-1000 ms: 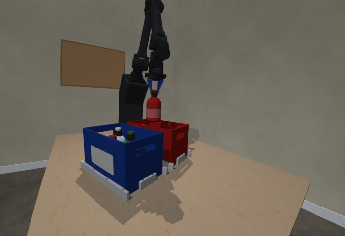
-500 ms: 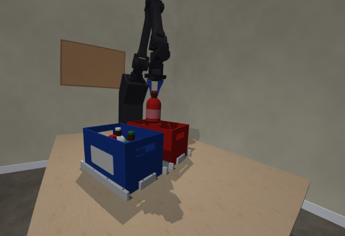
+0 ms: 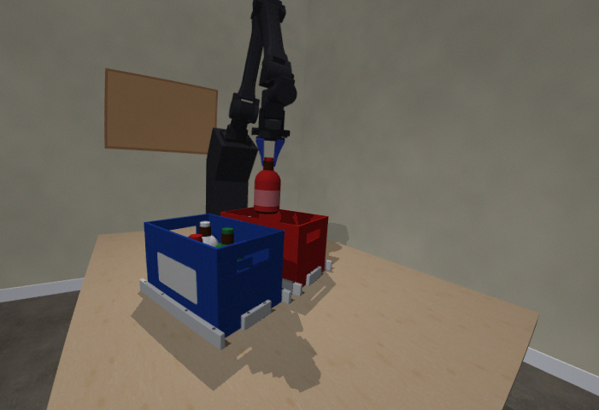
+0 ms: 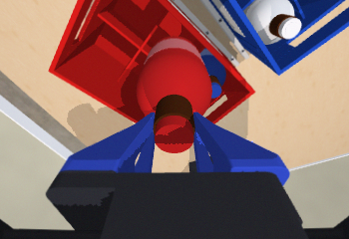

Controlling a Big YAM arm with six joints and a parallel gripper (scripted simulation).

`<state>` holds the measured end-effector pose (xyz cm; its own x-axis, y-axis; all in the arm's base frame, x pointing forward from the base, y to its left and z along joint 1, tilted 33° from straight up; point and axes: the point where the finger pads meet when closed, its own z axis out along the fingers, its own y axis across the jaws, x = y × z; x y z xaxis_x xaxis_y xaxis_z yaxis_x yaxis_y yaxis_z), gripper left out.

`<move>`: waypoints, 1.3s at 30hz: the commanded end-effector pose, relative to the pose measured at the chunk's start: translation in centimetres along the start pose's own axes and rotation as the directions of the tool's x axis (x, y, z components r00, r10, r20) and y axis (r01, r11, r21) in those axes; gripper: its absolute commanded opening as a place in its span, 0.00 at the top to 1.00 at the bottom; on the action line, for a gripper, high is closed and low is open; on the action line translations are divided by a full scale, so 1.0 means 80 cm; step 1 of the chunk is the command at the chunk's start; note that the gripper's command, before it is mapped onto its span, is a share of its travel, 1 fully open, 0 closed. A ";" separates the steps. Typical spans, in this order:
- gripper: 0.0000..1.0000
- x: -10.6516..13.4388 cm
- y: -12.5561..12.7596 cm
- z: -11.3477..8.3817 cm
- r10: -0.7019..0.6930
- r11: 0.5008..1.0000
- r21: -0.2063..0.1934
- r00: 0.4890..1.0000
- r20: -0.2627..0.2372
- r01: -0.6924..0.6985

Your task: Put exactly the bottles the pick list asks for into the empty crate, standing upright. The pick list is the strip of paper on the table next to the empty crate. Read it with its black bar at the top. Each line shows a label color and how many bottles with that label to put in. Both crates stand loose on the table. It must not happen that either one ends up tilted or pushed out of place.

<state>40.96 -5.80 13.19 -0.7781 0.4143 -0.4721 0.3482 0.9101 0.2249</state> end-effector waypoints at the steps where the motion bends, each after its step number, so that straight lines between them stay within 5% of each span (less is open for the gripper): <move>1: 1.00 -0.043 0.017 -0.028 -0.001 1.000 -0.021 0.997 0.074 0.003; 39: 1.00 -0.048 0.014 -0.030 -0.002 1.000 -0.020 0.996 0.084 0.003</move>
<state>41.17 -5.84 13.43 -0.7771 0.4142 -0.4740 0.3477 0.9101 0.2252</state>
